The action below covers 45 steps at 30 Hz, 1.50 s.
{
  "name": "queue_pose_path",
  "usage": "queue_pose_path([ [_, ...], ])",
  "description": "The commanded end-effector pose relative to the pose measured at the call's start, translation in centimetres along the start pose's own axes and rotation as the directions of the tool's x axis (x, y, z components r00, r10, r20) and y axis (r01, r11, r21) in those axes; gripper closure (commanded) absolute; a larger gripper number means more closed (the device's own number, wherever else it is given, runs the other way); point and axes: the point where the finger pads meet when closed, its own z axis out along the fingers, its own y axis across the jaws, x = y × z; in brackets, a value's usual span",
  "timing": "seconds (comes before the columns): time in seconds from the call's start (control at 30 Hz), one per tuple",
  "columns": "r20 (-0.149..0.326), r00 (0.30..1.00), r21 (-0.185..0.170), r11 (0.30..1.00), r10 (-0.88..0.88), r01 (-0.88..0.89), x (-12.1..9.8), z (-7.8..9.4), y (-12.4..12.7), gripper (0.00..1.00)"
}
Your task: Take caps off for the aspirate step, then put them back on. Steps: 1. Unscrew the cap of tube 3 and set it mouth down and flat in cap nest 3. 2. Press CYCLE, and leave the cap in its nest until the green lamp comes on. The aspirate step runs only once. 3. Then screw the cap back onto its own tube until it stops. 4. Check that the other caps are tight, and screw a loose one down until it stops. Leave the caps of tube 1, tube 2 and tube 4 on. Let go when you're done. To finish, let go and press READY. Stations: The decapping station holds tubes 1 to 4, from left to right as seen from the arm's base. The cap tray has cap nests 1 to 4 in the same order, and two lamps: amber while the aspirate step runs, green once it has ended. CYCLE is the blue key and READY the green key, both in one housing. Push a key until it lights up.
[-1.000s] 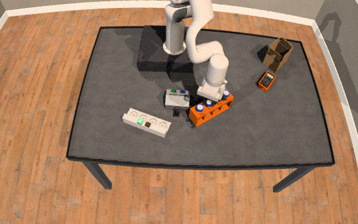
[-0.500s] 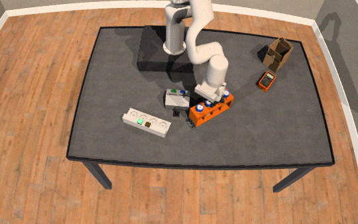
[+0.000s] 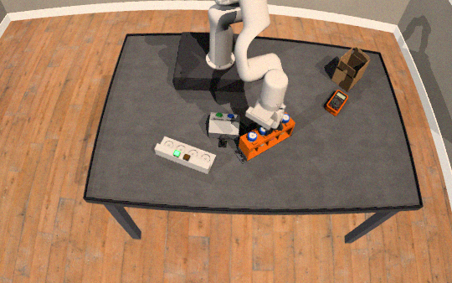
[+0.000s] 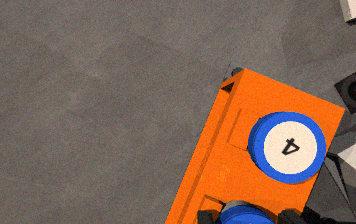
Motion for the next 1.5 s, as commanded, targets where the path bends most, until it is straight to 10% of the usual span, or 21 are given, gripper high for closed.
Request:
queue_pose_path([
  [0.0, -0.006, 1.0, 0.0, 1.0, 0.0, 0.0, 0.06, -0.1, -0.11, 1.0],
  [0.43, -0.006, 0.973, 0.002, 0.973, 0.231, -0.231, 0.07, -0.06, -0.11, 1.0],
  [1.2, -0.004, 0.707, 0.005, 0.707, 0.707, -0.707, 0.07, 0.02, -0.11, 1.0],
  [1.23, -0.004, 0.707, 0.005, 0.707, 0.707, -0.707, 0.07, 0.02, -0.11, 0.54],
  [1.47, -0.004, 0.707, 0.005, 0.707, 0.707, -0.707, 0.07, 0.02, -0.11, 0.54],
])
